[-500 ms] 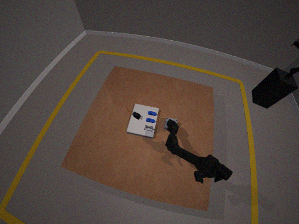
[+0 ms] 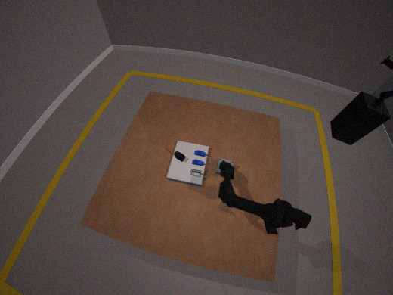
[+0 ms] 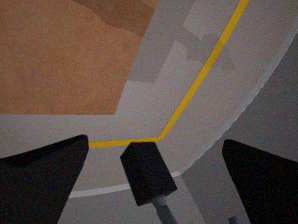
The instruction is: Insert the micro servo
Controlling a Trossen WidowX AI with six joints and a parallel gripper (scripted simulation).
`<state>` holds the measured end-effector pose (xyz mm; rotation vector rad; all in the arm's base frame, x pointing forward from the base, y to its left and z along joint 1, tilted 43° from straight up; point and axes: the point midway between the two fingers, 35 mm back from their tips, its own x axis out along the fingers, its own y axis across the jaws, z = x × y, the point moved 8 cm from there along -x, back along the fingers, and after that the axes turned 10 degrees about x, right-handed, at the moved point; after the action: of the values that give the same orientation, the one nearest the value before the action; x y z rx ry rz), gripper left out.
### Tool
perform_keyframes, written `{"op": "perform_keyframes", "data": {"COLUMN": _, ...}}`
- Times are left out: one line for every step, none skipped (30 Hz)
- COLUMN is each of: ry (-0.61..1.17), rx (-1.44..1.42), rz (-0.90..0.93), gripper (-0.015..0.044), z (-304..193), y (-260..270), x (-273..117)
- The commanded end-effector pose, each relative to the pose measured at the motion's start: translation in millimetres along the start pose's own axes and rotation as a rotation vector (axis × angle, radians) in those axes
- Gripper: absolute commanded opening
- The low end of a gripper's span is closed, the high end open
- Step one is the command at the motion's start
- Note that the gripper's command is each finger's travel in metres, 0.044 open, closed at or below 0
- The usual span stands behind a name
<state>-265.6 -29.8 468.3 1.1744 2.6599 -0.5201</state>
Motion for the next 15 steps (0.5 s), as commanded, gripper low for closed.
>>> {"op": "perform_keyframes", "data": {"ry": -0.063, "rx": 0.014, "rz": -0.081, "gripper": 0.0440, "z": 17.2, "y": -13.0, "x": -9.5}}
{"op": "perform_keyframes", "data": {"ry": -0.085, "rx": 0.018, "rz": -0.106, "gripper": 0.0440, "z": 22.9, "y": -17.9, "x": -13.3}}
{"op": "perform_keyframes", "data": {"ry": -0.106, "rx": 0.021, "rz": -0.130, "gripper": 0.0440, "z": 28.4, "y": -22.5, "x": -17.2}}
{"op": "perform_keyframes", "data": {"ry": -0.129, "rx": 0.025, "rz": -0.155, "gripper": 0.0440, "z": 34.2, "y": -26.8, "x": -21.6}}
{"op": "perform_keyframes", "data": {"ry": -0.154, "rx": 0.026, "rz": -0.179, "gripper": 0.0440, "z": 40.5, "y": -31.4, "x": -26.3}}
{"op": "perform_keyframes", "data": {"ry": -0.179, "rx": 0.027, "rz": -0.203, "gripper": 0.0440, "z": 47.1, "y": -36.2, "x": -31.1}}
{"op": "perform_keyframes", "data": {"ry": -0.206, "rx": 0.028, "rz": -0.227, "gripper": 0.0440, "z": 53.7, "y": -40.7, "x": -36.2}}
{"op": "perform_keyframes", "data": {"ry": -0.231, "rx": 0.029, "rz": -0.251, "gripper": 0.0440, "z": 60.0, "y": -45.0, "x": -42.0}}
{"op": "perform_keyframes", "data": {"ry": -0.249, "rx": 0.026, "rz": -0.273, "gripper": 0.0440, "z": 65.1, "y": -46.9, "x": -48.2}}
{"op": "perform_keyframes", "data": {"ry": -0.275, "rx": 0.026, "rz": -0.293, "gripper": 0.0440, "z": 71.3, "y": -50.5, "x": -53.4}}
{"op": "perform_keyframes", "data": {"ry": -0.295, "rx": 0.017, "rz": -0.313, "gripper": 0.0440, "z": 77.6, "y": -53.5, "x": -59.5}}
{"op": "perform_keyframes", "data": {"ry": -0.321, "rx": 0.016, "rz": -0.334, "gripper": 0.0440, "z": 83.9, "y": -56.7, "x": -65.8}}
{"op": "perform_keyframes", "data": {"ry": -0.348, "rx": 0.014, "rz": -0.355, "gripper": 0.0440, "z": 90.5, "y": -59.9, "x": -72.3}}
{"op": "perform_keyframes", "data": {"ry": -0.377, "rx": 0.013, "rz": -0.375, "gripper": 0.0440, "z": 97.2, "y": -62.6, "x": -79.0}}
{"op": "perform_keyframes", "data": {"ry": -0.392, "rx": -0.005, "rz": -0.397, "gripper": 0.0440, "z": 101.4, "y": -63.1, "x": -85.3}}
